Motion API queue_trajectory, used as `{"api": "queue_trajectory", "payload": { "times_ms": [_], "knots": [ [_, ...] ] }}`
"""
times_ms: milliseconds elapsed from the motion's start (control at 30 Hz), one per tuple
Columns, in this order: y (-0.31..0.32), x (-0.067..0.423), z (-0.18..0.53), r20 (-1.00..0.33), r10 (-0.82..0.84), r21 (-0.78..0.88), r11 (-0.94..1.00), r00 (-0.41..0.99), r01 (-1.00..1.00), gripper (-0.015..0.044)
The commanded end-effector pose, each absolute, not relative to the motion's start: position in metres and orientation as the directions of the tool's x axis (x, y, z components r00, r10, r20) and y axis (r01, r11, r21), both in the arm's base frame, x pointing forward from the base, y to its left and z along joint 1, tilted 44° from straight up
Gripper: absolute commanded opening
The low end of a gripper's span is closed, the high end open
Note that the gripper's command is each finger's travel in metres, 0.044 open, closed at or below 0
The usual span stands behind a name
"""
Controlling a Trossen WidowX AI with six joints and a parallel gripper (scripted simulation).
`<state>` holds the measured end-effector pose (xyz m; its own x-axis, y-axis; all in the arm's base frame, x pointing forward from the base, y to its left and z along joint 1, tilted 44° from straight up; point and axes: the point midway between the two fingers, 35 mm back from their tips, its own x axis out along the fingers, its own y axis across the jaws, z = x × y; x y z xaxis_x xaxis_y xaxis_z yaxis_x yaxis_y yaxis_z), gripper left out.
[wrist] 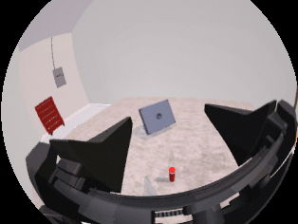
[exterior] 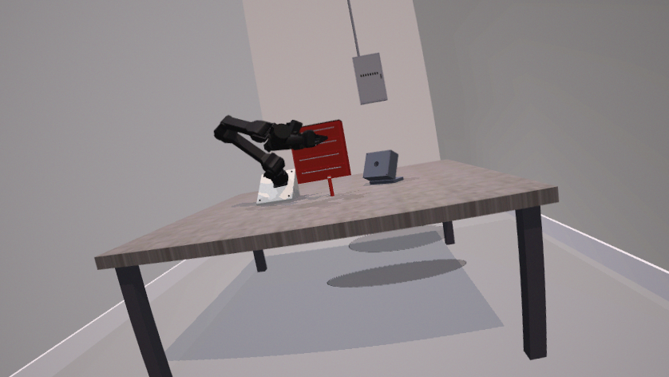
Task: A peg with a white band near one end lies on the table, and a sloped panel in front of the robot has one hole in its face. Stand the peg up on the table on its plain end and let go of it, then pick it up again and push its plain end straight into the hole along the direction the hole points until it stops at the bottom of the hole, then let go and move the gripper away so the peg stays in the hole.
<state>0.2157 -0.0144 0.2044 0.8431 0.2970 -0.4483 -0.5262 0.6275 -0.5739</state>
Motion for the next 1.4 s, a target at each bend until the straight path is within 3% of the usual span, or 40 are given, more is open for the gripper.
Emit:
{"api": "queue_trajectory", "payload": {
  "times_ms": [0, 300, 700, 1033, 1367],
  "knots": [
    [-0.014, 0.216, 0.202, -0.487, 0.278, -0.528, 0.661, 0.828, -0.533, 0.044],
    [-0.022, 0.222, 0.177, -0.669, 0.206, -0.356, 0.755, 0.714, -0.551, 0.044],
    [-0.032, 0.221, 0.145, -0.886, 0.062, -0.205, 0.836, 0.459, -0.509, 0.044],
    [-0.04, 0.218, 0.128, -0.968, -0.125, -0.217, 0.85, 0.217, -0.479, 0.044],
    [-0.046, 0.22, 0.124, -0.934, -0.354, -0.328, 0.815, 0.038, -0.477, 0.044]
  ]
}}
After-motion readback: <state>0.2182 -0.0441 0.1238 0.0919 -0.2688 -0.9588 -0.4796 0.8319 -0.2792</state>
